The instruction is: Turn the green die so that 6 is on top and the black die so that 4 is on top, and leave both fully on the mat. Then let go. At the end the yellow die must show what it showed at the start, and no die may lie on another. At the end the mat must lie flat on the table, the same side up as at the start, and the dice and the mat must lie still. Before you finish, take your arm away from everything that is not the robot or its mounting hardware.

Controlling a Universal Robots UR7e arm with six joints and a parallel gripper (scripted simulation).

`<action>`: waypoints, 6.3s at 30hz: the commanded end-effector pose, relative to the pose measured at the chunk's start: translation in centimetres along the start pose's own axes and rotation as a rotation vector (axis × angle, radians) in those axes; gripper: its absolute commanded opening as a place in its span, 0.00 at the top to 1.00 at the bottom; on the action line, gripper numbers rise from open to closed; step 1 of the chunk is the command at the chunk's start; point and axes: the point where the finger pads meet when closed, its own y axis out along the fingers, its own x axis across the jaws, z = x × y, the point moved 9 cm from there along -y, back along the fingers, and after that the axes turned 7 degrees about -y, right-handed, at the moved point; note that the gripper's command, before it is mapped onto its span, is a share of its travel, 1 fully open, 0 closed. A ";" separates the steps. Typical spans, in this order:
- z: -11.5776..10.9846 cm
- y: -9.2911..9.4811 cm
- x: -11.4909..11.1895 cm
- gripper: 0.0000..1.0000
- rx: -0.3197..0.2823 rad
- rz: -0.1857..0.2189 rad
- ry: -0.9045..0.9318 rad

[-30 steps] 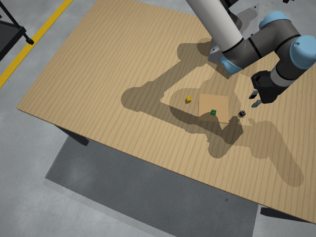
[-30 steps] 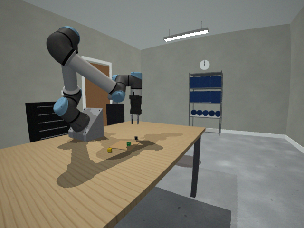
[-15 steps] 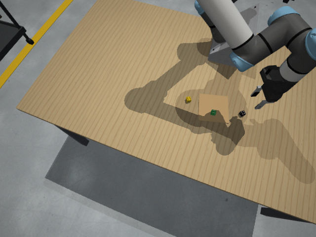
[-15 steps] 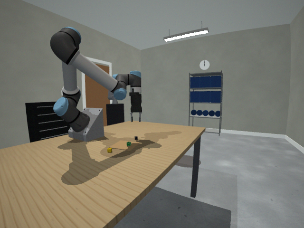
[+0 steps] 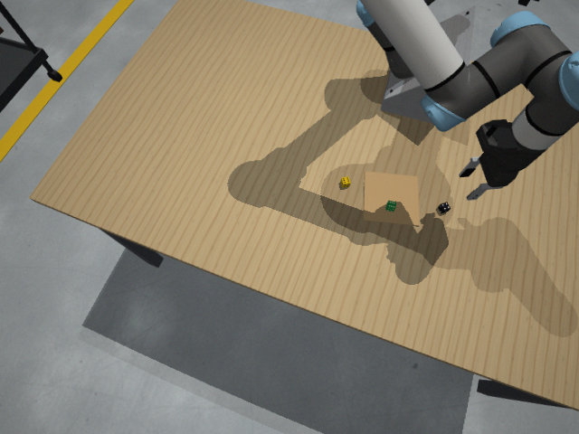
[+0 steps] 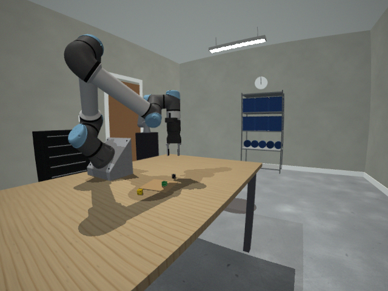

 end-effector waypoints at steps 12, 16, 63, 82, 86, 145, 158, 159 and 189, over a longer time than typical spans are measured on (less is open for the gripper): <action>0.0 0.0 -0.1 0.00 0.000 0.001 -0.036; 0.1 0.0 -0.2 0.00 0.000 0.001 -0.062; -0.1 0.8 -2.5 0.00 0.000 0.002 -0.890; -1.0 1.3 -3.4 0.00 0.000 0.002 -1.477; -1.2 1.4 -3.6 0.00 0.000 0.003 -1.636; -2.6 3.2 -1.3 0.00 0.003 0.003 -3.461; -1.9 3.5 -0.5 0.00 0.003 0.003 -3.858; -1.9 3.6 -0.4 0.00 0.003 0.003 -3.891; -0.1 4.2 0.3 0.00 0.004 0.002 -4.540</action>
